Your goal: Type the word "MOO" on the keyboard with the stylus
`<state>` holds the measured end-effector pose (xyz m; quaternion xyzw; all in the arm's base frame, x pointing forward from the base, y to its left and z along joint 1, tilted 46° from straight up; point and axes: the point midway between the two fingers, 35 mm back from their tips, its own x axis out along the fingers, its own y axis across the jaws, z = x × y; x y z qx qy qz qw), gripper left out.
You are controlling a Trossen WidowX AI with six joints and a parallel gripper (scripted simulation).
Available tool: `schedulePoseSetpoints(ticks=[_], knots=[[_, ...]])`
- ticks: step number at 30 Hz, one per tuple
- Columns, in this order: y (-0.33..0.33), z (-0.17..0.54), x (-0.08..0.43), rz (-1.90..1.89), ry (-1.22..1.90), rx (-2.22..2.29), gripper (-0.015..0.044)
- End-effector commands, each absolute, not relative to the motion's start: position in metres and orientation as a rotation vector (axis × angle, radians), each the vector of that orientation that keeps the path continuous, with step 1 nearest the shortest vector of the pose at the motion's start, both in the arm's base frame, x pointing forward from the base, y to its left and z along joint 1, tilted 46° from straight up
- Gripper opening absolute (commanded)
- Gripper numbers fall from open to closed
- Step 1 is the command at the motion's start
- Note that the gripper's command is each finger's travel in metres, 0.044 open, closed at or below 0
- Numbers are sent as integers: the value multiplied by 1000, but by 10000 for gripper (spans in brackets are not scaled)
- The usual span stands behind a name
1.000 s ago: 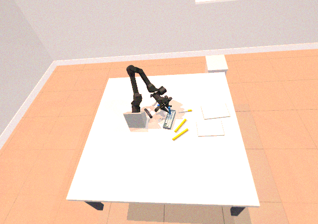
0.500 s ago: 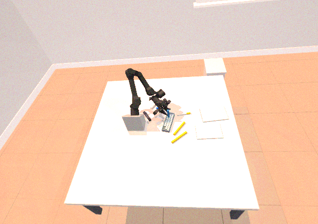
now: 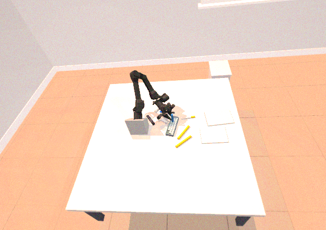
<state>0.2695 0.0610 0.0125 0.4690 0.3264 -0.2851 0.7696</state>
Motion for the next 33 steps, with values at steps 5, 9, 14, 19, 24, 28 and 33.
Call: schedulePoseSetpoints(ticks=[5,9,14,19,24,28,33], knots=[[63,11,271,-621,700,1021,81],[64,9,271,-621,700,1021,81],[65,9,271,-621,700,1021,81],[65,9,271,-621,700,1021,81],[59,15,271,-621,700,1021,81],[50,23,270,-621,700,1021,81],[39,34,268,-621,698,1020,81]])
